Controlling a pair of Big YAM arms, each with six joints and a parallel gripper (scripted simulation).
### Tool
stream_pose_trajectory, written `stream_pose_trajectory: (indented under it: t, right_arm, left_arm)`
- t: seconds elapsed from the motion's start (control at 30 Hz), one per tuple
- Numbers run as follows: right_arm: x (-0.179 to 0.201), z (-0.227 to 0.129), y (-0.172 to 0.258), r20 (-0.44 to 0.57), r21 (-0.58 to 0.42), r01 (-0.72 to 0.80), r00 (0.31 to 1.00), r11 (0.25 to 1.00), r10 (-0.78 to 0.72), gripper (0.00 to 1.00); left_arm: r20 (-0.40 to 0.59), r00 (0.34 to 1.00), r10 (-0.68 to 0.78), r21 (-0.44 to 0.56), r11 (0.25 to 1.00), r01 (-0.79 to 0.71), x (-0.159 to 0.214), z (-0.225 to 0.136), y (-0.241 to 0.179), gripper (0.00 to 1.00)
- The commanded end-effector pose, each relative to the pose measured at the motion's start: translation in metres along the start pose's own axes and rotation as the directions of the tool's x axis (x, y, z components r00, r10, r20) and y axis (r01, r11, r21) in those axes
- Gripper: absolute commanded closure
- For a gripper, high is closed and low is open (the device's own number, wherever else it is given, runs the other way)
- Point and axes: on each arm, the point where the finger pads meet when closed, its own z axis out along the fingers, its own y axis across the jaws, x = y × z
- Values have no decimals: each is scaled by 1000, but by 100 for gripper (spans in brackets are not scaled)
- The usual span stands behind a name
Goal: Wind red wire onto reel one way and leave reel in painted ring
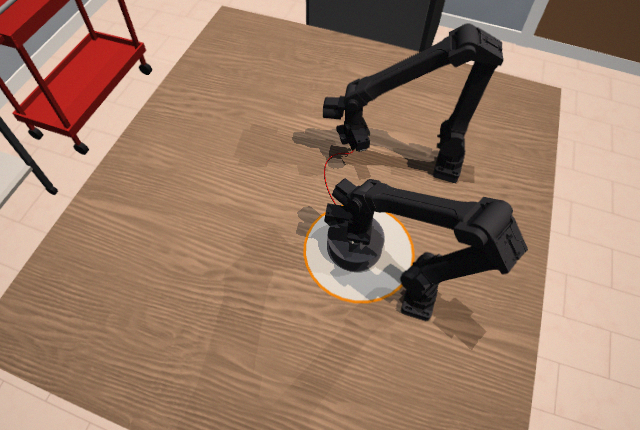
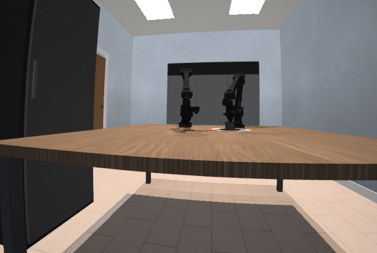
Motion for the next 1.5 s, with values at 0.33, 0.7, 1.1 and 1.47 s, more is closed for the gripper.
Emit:
stream_pose_trajectory:
  t: [0.33,0.7,1.1,1.47]
  right_arm:
    - [11,-8,-15,-16,41,0,1000,999,0,100]
    - [10,-7,-14,-16,41,1,1000,999,0,100]
    - [10,-5,-12,4,46,-9,1000,999,9,100]
    - [10,-5,-12,4,46,-9,1000,999,9,100]
  left_arm:
    - [23,614,789,23,614,-789,-17,-14,-17,100]
    - [47,234,971,45,232,-972,-19,-16,-19,76]
    - [47,234,971,45,232,-972,-19,-16,-18,48]
    - [47,234,971,45,232,-972,11,-6,10,48]
